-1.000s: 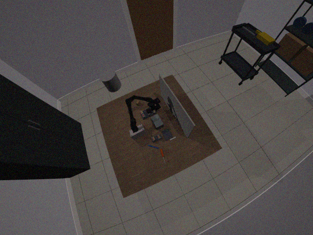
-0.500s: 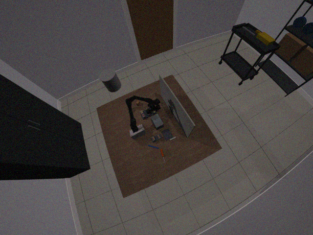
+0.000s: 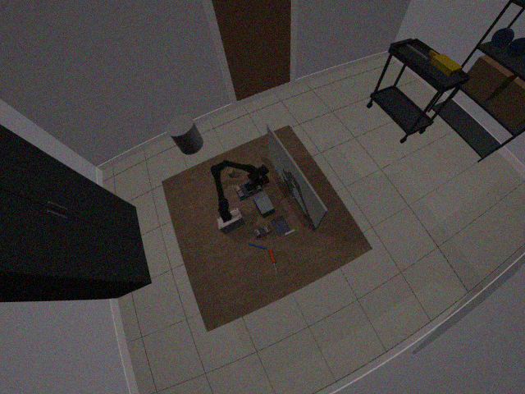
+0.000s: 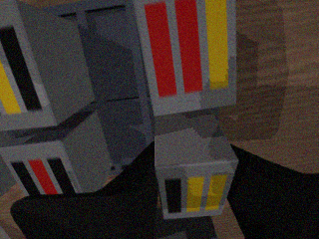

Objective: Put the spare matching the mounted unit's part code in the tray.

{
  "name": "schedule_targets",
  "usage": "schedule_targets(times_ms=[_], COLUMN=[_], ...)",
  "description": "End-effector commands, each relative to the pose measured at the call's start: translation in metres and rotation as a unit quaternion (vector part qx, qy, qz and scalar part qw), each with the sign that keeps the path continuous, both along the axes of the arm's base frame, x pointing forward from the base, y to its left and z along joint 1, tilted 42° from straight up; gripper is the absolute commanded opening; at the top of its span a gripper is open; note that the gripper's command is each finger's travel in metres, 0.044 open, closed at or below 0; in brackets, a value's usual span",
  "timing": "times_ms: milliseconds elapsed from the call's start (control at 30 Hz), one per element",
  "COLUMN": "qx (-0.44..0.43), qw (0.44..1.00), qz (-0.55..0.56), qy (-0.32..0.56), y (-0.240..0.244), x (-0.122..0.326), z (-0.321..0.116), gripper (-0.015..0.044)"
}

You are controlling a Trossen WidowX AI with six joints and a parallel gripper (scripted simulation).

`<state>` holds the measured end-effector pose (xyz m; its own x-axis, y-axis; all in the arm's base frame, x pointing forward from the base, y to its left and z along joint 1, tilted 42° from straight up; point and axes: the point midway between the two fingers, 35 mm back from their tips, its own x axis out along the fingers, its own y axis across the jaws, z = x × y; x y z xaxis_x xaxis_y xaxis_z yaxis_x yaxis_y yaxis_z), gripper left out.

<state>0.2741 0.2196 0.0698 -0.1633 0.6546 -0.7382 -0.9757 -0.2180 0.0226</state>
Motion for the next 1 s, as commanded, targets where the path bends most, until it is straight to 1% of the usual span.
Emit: schedule_targets(times_ms=[0,233,600,967], qx=[0.0,0.0,-0.002,-0.004], qw=[1.0,1.0,1.0,1.0], qz=[0.0,0.0,-0.001,-0.001], qy=[-0.001,-0.001,0.0,0.003], y=[0.0,-0.003,-0.051,-0.051], x=[0.0,0.002,0.013,0.013], z=[0.0,0.004,0.057,0.055], gripper=[0.0,0.0,0.0,0.0])
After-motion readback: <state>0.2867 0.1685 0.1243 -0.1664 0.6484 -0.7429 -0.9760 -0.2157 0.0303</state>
